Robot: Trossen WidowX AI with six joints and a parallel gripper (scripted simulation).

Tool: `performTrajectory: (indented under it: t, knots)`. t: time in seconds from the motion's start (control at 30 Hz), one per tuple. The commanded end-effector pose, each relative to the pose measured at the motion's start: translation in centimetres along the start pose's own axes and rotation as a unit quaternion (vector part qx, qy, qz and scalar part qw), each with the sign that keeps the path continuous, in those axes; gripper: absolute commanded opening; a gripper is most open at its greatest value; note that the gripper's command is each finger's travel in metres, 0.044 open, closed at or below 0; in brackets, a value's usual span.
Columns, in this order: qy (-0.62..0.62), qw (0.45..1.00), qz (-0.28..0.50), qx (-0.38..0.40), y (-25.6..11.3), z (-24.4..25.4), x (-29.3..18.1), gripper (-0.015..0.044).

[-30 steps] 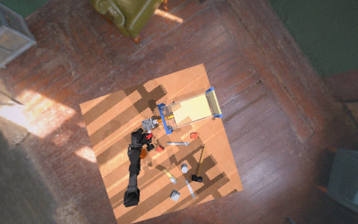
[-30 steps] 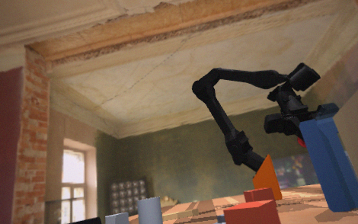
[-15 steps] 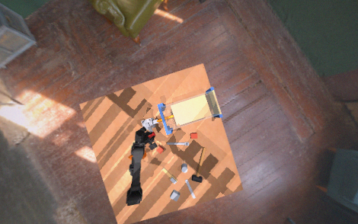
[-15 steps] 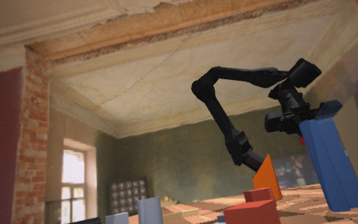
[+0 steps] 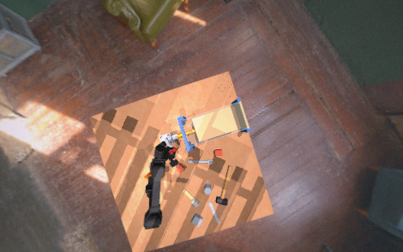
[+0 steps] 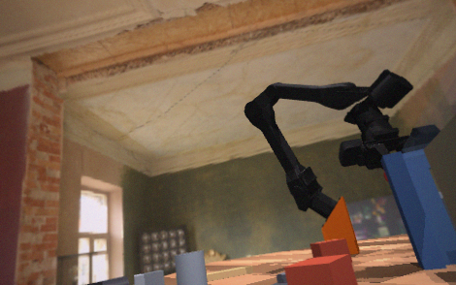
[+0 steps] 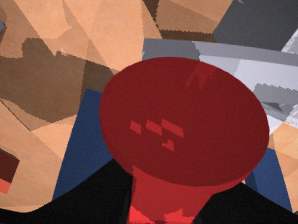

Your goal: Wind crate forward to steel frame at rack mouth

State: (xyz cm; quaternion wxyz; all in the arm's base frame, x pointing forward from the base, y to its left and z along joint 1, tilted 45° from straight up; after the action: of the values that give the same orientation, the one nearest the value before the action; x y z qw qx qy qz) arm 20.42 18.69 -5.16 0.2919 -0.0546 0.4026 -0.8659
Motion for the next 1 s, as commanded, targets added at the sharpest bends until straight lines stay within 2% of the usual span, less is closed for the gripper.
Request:
performTrajectory:
  t: [0.0, 0.97]
  knots:
    - [0.008, 1.000, 0.002, 0.001, 0.8, -0.4, -1.1, 0.0000]
    - [0.009, 1.000, 0.003, 0.001, 2.2, -2.0, -4.1, 0.0000]
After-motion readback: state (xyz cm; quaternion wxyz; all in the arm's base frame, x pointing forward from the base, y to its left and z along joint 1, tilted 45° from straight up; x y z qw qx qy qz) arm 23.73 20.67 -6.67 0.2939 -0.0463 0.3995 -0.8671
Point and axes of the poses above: the point midway between the two fingers, 35 mm back from their tips, its own y axis out along the fingers, its own z axis across the jaws, x = y × z, the point moved 2 cm from there along -y, back along the fingers
